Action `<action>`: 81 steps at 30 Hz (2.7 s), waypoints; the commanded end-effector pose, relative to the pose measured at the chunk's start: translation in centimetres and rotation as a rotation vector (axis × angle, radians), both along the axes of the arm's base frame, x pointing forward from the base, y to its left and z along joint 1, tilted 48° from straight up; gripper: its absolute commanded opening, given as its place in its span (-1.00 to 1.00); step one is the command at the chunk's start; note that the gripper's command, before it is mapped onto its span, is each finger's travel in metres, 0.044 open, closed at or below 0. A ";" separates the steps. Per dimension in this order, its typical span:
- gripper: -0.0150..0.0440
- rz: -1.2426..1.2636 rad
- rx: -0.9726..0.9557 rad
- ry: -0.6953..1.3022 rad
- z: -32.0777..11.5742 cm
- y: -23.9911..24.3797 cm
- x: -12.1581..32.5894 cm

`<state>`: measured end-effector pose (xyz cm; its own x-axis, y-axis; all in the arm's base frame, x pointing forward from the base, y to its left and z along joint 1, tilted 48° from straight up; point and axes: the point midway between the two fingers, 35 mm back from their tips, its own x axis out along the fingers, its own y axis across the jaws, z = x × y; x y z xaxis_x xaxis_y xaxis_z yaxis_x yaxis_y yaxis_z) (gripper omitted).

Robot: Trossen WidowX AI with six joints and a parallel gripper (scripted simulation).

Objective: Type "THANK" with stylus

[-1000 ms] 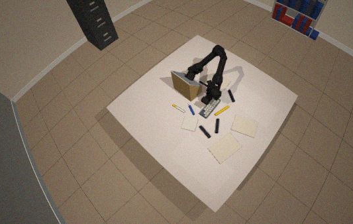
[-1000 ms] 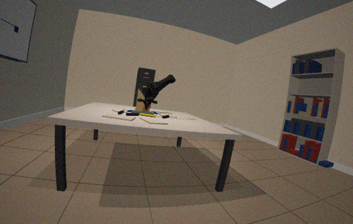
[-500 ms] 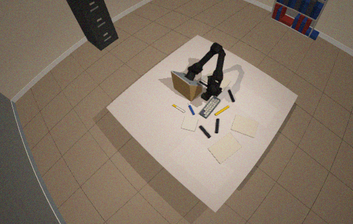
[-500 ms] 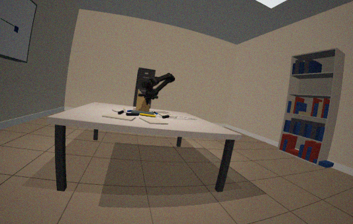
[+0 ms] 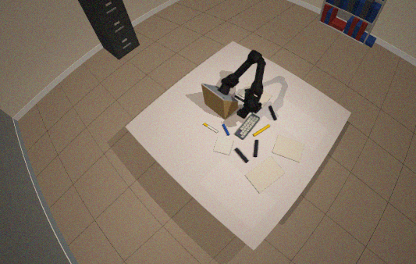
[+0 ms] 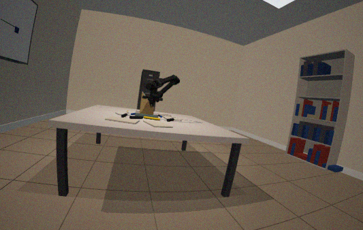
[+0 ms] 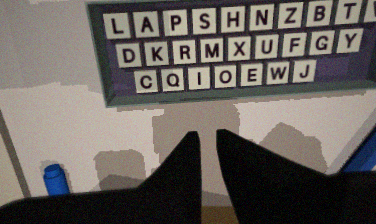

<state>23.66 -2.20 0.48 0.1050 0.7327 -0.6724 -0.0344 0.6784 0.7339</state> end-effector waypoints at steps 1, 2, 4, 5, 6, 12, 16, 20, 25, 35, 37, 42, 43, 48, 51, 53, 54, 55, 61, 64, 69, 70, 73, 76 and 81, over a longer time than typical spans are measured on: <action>-0.49 0.000 0.000 0.000 0.0 0.0 0.0; -0.49 0.000 0.000 0.000 0.0 0.0 0.0; -0.49 0.000 0.000 0.000 0.0 0.0 0.0; -0.49 0.000 0.000 0.000 0.0 0.0 0.0; -0.49 0.000 0.000 0.000 0.0 0.0 0.0; -0.31 0.000 0.000 0.000 0.0 0.0 0.0; 0.02 -0.007 0.002 0.097 -1.7 -1.5 -0.1; 0.02 -0.008 0.015 0.253 -4.8 -3.8 -0.8; 0.02 0.009 0.054 0.439 -8.5 -6.0 -2.3; 0.02 0.068 0.146 0.693 -14.4 -8.1 -6.7; 0.02 0.068 0.146 0.693 -14.3 -8.0 -6.7; 0.02 0.068 0.146 0.693 -14.4 -7.8 -6.7; 0.02 0.068 0.146 0.693 -14.5 -7.7 -6.6; 0.02 0.068 0.146 0.693 -14.8 -7.3 -6.6; 0.02 0.068 0.146 0.693 -15.0 -7.1 -6.6; 0.02 0.068 0.146 0.693 -15.1 -7.0 -6.6; 0.02 0.068 0.146 0.693 -15.1 -7.0 -6.5; 0.02 0.068 0.146 0.693 -15.2 -6.9 -6.5; 0.02 0.068 0.147 0.693 -15.5 -6.6 -6.5; 0.02 0.068 0.147 0.693 -15.6 -6.4 -6.5; 0.02 0.068 0.147 0.693 -15.8 -6.1 -6.4; 0.02 0.068 0.147 0.693 -15.9 -6.0 -6.4; 0.02 0.068 0.147 0.692 -16.0 -5.9 -6.4; 0.02 0.068 0.147 0.692 -16.2 -5.7 -6.4; 0.02 0.069 0.148 0.692 -16.4 -5.4 -6.3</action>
